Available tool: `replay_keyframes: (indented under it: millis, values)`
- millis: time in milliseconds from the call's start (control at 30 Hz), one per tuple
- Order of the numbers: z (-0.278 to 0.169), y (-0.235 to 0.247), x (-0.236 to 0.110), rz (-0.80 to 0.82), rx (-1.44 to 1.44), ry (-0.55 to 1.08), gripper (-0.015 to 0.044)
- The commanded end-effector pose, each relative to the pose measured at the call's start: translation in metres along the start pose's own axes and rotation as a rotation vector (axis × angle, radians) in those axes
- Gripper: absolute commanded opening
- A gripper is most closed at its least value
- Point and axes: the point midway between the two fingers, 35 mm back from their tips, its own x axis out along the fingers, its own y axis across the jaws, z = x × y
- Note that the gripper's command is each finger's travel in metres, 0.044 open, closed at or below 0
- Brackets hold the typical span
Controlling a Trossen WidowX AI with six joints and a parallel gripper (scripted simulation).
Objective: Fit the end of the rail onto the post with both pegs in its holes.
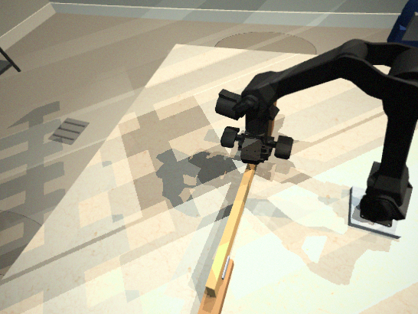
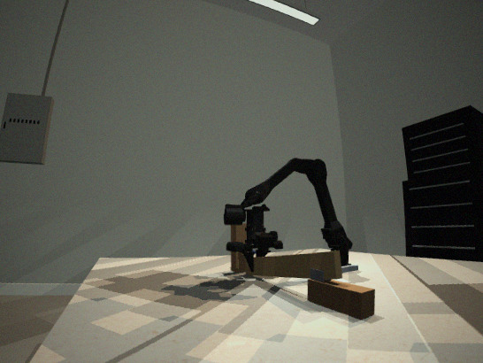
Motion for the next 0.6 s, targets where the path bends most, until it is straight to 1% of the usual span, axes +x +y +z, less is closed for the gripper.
replay_keyframes:
  millis: [0,567]
  values:
    - [-0.0006,0.0005,0.0010,0.001,-0.003,0.003,0.0000]
    - [0.0001,0.0002,-0.0035,0.001,-0.003,0.003,0.0000]
